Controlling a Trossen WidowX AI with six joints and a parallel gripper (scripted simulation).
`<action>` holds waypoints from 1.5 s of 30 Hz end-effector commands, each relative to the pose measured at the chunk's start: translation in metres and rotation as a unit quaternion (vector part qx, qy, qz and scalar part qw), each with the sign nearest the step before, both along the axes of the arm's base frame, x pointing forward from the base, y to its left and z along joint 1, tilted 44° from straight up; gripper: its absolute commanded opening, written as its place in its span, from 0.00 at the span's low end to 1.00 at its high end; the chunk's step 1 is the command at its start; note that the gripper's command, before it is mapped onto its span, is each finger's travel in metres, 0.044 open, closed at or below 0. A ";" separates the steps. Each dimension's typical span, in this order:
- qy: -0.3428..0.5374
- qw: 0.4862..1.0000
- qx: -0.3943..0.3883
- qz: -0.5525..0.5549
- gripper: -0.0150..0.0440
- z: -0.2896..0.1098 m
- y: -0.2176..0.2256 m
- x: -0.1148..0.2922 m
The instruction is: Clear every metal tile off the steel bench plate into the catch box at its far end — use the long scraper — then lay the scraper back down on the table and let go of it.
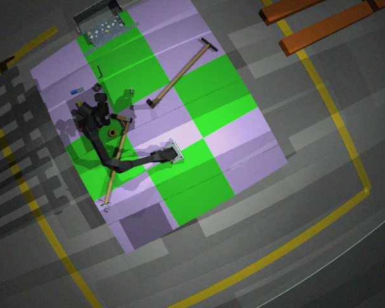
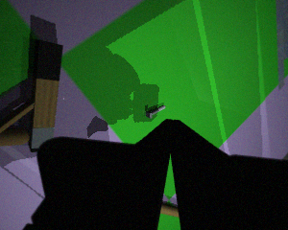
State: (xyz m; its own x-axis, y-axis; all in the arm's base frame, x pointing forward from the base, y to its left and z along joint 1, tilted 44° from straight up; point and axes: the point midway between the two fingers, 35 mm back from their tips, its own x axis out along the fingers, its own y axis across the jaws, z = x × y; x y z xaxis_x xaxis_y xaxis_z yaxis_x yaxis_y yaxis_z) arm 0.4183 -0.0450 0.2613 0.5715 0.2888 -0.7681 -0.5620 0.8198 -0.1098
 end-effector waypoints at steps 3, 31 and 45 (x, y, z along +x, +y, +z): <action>0.029 0.999 0.023 -0.009 0.25 -0.014 -0.006 -0.005; 0.130 0.983 0.117 -0.049 0.25 -0.052 -0.028 -0.034; 0.175 0.967 0.169 -0.072 0.25 -0.067 -0.036 -0.049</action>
